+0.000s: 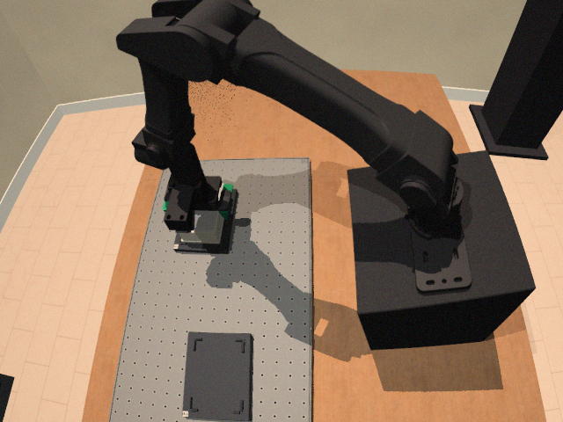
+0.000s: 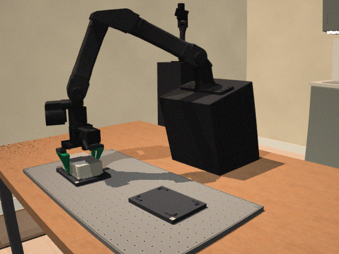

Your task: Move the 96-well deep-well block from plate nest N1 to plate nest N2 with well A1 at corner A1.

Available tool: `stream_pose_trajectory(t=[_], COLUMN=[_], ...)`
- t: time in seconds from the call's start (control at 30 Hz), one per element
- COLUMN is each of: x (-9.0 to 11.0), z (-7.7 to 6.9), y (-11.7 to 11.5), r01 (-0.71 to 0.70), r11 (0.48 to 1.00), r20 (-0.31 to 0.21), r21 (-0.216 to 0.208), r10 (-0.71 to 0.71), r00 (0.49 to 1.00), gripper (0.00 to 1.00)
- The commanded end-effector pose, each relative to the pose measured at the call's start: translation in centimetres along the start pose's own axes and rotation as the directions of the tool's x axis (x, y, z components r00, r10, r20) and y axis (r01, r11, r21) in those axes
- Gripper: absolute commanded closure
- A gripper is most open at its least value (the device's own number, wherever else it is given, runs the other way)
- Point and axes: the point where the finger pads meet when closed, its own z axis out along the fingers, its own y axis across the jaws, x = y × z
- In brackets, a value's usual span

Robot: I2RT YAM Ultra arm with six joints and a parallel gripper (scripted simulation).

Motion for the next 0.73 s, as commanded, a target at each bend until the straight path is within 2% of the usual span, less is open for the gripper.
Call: stream_pose_trajectory(t=[0.0,0.2,0.53,0.7], x=[0.1,0.1,0.1,0.1], z=[-0.4,-0.9,-3.6,-3.6], y=[-0.5,-0.5,-0.4,-0.4], r01=[0.0,0.0,0.0,0.0], r11=[1.0,1.0,1.0,1.0], r20=[-0.003,-0.003,-0.003,-0.003], r21=[0.012,0.012,0.012,0.012], r10=[0.0,0.0,0.0,0.0], r00=[1.0,1.0,1.0,1.0], gripper=[0.0,0.0,0.0,0.0])
